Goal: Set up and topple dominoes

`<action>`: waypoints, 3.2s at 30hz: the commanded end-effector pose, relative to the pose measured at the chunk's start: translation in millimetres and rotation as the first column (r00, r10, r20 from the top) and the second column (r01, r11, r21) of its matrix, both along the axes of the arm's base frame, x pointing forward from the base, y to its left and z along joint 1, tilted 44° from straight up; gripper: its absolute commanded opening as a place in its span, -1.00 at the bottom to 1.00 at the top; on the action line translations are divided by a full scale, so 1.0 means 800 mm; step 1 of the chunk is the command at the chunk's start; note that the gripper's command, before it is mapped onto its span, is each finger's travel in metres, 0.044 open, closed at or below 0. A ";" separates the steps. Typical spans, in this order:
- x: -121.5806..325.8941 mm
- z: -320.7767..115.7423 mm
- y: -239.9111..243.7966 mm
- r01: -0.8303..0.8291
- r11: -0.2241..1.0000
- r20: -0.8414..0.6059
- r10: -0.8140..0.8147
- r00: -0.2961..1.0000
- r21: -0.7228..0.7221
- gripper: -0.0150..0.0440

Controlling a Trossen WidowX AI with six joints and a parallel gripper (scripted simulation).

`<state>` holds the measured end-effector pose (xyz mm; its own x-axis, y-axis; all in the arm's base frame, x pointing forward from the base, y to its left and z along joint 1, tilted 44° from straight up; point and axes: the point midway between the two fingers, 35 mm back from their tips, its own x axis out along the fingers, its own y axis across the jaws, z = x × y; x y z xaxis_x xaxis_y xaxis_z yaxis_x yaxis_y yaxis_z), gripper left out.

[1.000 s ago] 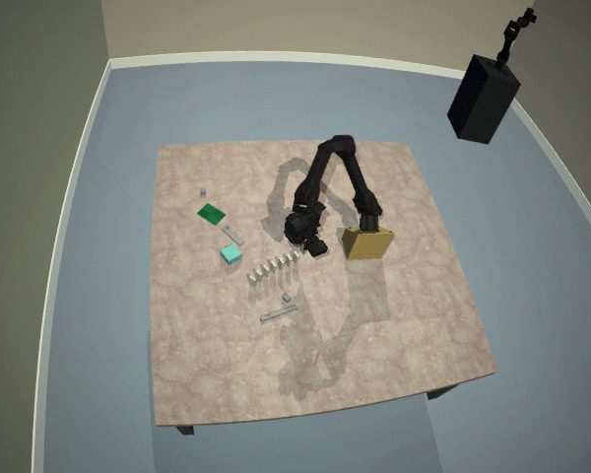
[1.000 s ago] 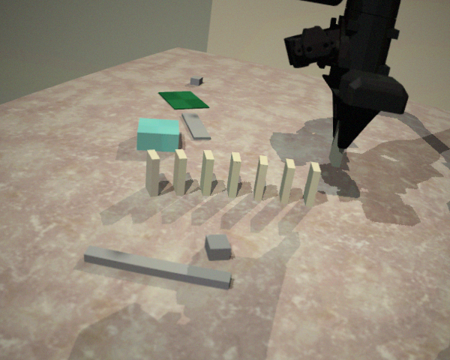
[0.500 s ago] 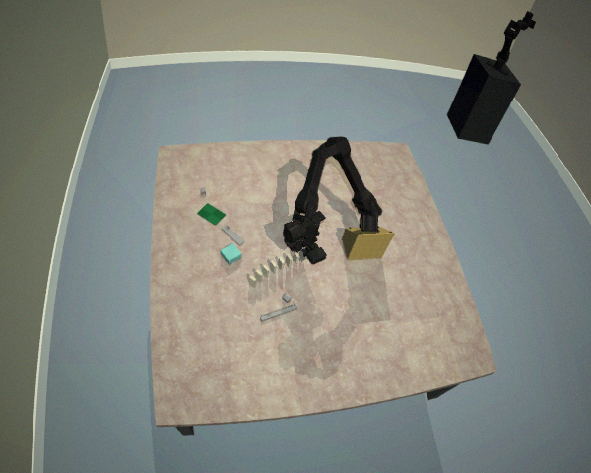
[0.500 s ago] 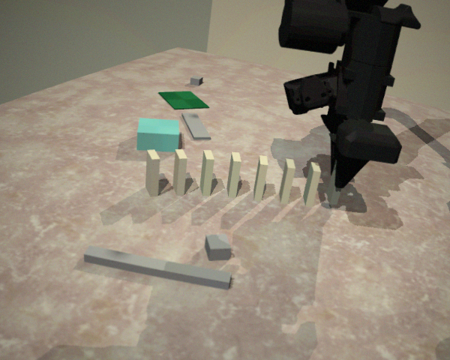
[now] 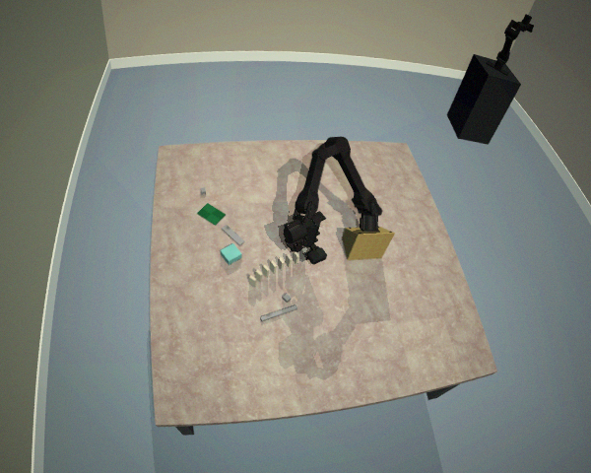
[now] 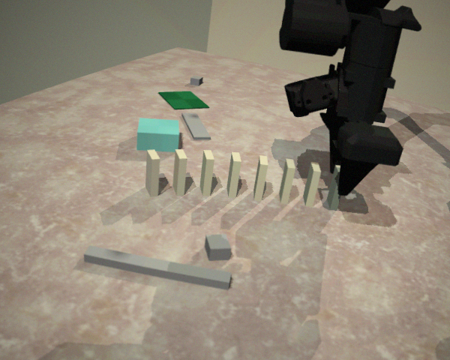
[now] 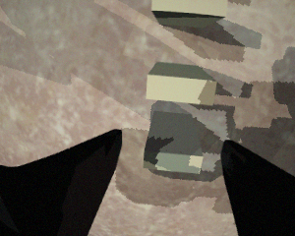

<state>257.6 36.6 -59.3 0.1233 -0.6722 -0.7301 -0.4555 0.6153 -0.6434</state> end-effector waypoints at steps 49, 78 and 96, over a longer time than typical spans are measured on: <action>-0.052 0.074 0.035 0.651 0.457 0.586 -0.810 0.024 0.606 -0.49; -0.052 0.074 0.035 0.651 0.457 0.586 -0.810 0.024 0.606 -0.49; -0.052 0.074 0.035 0.651 0.457 0.586 -0.810 0.024 0.606 -0.49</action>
<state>216.9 65.6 0.4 0.1183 -0.6721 -0.7309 0.8763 0.4168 -0.2415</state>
